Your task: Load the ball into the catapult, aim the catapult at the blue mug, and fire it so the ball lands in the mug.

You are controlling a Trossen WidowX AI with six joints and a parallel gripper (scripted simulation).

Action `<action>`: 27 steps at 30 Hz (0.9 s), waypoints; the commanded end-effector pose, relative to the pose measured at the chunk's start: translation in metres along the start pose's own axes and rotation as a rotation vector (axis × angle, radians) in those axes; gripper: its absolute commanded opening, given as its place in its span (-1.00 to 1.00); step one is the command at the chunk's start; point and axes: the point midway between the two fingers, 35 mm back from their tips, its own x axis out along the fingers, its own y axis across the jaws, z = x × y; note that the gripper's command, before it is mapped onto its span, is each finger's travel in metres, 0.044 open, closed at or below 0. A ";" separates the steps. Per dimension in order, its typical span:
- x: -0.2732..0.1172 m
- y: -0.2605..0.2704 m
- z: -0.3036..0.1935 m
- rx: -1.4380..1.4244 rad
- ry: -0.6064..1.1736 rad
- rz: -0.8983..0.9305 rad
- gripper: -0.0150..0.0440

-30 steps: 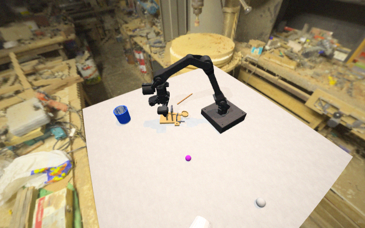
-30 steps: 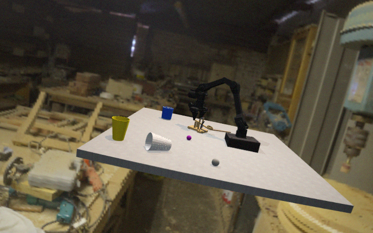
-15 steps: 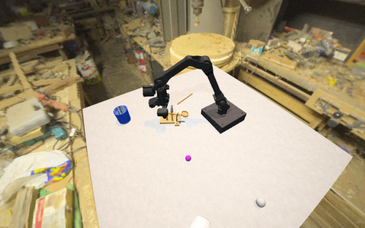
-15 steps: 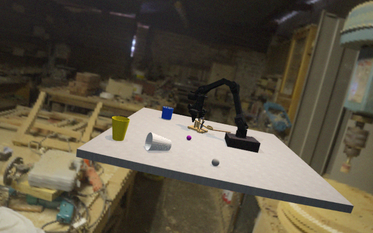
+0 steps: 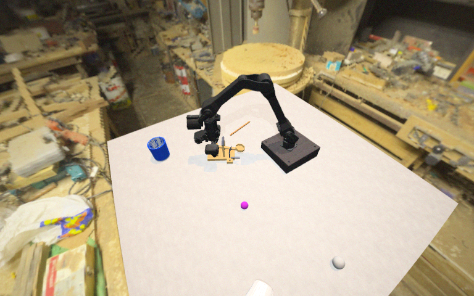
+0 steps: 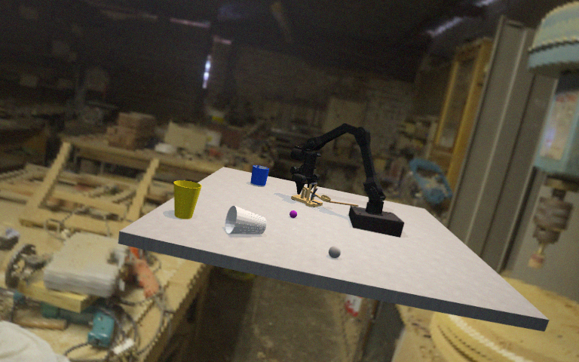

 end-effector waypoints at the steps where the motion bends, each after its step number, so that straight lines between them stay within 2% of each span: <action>1: 0.006 0.000 -0.001 -0.004 0.002 0.001 1.00; 3: 0.008 0.000 -0.001 -0.004 0.002 0.001 1.00; 14: 0.005 0.000 0.000 0.000 0.001 0.000 0.02; 20: 0.005 0.000 0.000 0.000 0.001 0.000 -0.11; 21: 0.002 0.000 0.000 0.000 0.001 0.000 -0.20; 24: -0.034 0.000 0.000 -0.001 0.002 0.001 -0.47; 27: -0.045 0.000 -0.001 -0.001 0.002 0.001 -0.49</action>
